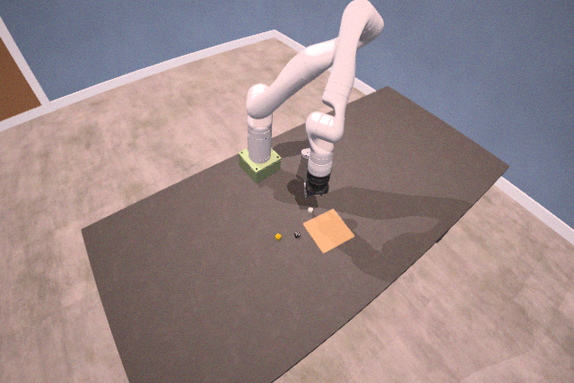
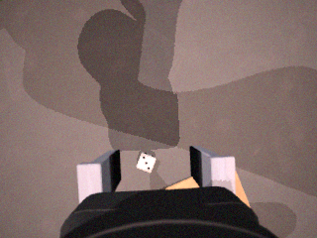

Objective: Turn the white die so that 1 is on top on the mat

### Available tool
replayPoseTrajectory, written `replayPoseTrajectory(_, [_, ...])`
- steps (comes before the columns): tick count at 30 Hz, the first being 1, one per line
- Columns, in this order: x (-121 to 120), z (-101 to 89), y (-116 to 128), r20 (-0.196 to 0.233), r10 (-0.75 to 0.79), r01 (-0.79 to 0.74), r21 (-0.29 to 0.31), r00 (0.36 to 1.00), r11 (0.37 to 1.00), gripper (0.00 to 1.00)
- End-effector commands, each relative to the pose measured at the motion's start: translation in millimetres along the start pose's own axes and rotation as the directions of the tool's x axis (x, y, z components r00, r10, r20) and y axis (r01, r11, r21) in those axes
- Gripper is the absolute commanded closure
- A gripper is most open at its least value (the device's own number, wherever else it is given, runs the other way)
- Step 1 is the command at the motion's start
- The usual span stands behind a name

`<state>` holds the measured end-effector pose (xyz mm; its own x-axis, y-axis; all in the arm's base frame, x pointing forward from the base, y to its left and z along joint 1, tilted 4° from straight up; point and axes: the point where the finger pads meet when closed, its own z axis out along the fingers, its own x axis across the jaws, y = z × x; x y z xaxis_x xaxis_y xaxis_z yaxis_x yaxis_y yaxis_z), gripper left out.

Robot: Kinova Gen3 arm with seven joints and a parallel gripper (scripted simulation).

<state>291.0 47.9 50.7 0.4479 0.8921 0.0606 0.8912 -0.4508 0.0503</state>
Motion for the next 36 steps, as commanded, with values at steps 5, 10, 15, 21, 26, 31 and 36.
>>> replayPoseTrajectory(5, [-10,10.5,6,0.021,0.201,-0.201,-0.009,0.979,0.98,0.0])
replayPoseTrajectory(10, [-10,15.5,11,0.015,0.347,-0.347,-0.021,0.938,0.938,0.0])
replayPoseTrajectory(15, [-10,17.6,14,0.012,0.406,-0.405,-0.026,0.914,0.914,0.0])
replayPoseTrajectory(21, [-10,17.8,14,0.011,0.412,-0.412,-0.027,0.911,0.911,0.0])
replayPoseTrajectory(26, [-10,17.8,14,0.011,0.412,-0.412,-0.027,0.911,0.911,0.36])
replayPoseTrajectory(31, [-10,17.8,14,0.011,0.412,-0.412,-0.027,0.911,0.911,0.36])
replayPoseTrajectory(36, [-10,17.8,14,0.011,0.412,-0.412,-0.027,0.911,0.911,0.36])
